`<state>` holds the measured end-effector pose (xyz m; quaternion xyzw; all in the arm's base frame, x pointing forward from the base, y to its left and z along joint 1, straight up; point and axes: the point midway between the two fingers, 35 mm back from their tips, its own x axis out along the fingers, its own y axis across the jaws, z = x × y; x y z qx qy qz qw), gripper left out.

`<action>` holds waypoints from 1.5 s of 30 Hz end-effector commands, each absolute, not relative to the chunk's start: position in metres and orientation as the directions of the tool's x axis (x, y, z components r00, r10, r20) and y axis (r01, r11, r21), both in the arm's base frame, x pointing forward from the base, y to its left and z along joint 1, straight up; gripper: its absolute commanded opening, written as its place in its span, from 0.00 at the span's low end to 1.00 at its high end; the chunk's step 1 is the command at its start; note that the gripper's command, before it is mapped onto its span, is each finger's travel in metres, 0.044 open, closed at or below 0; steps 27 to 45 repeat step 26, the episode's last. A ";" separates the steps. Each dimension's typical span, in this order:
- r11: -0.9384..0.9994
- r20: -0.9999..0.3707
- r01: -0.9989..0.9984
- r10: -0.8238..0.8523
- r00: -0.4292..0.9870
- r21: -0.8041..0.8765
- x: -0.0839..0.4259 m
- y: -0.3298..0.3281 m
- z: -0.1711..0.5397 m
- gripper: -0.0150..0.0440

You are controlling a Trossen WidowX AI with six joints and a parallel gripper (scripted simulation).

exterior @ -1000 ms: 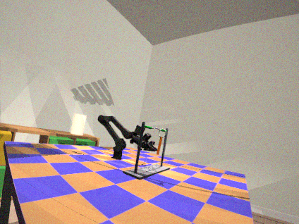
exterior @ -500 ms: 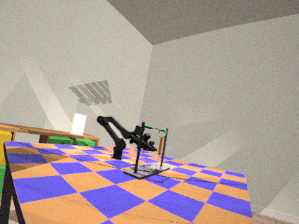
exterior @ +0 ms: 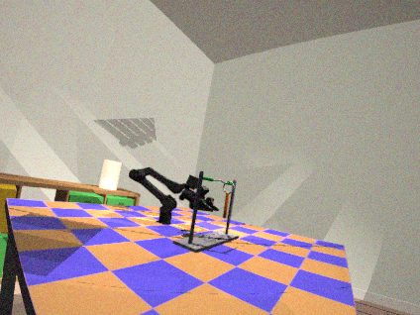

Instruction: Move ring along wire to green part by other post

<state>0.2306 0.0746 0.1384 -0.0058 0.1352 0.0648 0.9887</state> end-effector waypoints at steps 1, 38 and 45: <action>0.992 -0.255 -0.125 0.124 0.959 0.014 0.214 0.071 0.146 0.93; 0.992 -0.254 -0.125 0.124 0.959 0.013 0.202 0.067 0.148 1.00; 0.992 -0.254 -0.125 0.124 0.959 0.013 0.202 0.067 0.148 1.00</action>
